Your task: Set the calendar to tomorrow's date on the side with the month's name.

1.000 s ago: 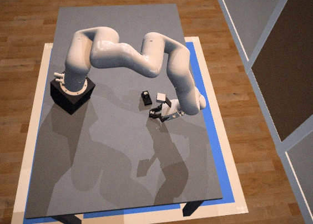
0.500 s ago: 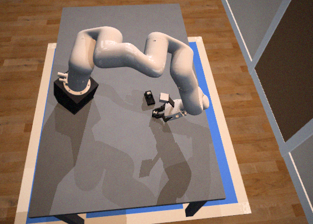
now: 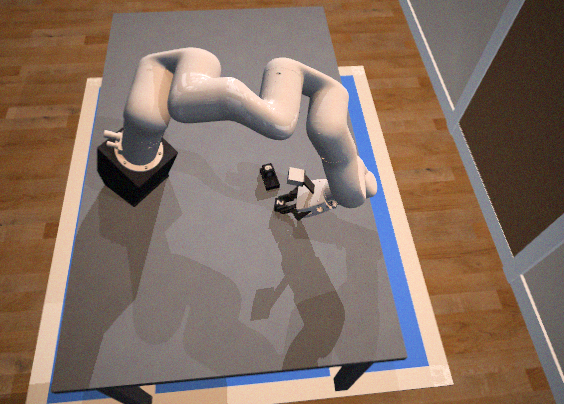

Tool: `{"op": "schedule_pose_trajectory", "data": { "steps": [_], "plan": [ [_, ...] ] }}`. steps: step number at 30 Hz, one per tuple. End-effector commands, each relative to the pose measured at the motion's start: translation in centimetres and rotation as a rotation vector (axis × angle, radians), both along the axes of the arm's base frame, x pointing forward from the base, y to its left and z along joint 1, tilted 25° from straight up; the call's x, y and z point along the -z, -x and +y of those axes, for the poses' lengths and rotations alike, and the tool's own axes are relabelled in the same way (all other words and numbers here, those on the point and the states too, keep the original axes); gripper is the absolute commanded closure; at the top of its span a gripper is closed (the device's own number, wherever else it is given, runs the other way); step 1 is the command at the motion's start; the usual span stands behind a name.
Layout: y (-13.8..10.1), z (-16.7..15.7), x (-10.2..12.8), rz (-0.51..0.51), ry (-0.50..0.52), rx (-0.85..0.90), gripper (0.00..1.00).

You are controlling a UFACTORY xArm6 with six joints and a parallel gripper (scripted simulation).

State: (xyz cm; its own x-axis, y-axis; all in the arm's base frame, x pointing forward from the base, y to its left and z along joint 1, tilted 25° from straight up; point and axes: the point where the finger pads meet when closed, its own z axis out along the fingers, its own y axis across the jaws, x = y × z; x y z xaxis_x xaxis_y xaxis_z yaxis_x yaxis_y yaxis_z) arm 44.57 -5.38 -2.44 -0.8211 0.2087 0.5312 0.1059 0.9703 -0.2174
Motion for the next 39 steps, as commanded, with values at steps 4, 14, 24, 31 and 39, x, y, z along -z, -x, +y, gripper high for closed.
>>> {"op": "schedule_pose_trajectory", "data": {
  "steps": [4, 14, 24, 31, 39],
  "plan": [
    [-0.12, 0.02, -0.12, -0.003, 0.000, -0.001, 0.67],
    [-0.12, 0.02, -0.12, -0.003, 0.000, -0.001, 0.59],
    [-0.12, 0.02, -0.12, -0.003, 0.000, -0.001, 0.29],
    [-0.12, 0.02, -0.12, -0.003, 0.000, -0.001, 0.29],
    [-0.11, 0.03, -0.13, -0.003, 0.000, -0.001, 0.29]
  ]
}}
